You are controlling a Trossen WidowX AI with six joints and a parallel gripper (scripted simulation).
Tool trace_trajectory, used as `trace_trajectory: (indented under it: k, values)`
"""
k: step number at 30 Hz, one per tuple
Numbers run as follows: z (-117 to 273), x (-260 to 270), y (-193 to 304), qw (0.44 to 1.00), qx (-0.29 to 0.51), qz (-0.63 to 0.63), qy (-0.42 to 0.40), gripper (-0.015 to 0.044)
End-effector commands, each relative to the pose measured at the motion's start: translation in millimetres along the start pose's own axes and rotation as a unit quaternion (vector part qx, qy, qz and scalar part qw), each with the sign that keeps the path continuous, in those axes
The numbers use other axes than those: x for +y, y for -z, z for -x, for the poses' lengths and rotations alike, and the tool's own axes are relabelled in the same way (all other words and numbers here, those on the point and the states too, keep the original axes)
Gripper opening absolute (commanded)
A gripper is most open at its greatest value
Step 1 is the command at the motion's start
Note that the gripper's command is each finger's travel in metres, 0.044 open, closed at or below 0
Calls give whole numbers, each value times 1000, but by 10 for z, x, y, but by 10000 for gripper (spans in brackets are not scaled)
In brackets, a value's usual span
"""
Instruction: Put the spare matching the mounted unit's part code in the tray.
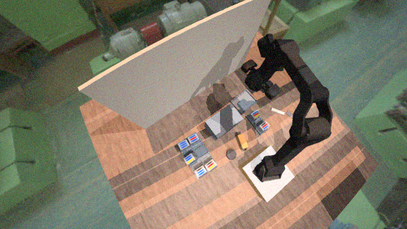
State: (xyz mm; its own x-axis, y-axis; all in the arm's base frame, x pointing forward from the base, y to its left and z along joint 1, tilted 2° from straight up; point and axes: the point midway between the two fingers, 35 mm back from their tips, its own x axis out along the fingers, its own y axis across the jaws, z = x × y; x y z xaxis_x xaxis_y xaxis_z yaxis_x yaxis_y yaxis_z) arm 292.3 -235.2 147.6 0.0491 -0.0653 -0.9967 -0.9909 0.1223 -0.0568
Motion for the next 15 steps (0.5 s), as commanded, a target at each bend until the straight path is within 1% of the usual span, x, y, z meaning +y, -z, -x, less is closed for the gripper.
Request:
trace_trajectory:
  k: [1, 15]
  values:
    - [-61, -12, 2, 1000, -3, 2, 0, 0]
    - [-200, -33, 14, 1000, -3, 2, 0, 0]
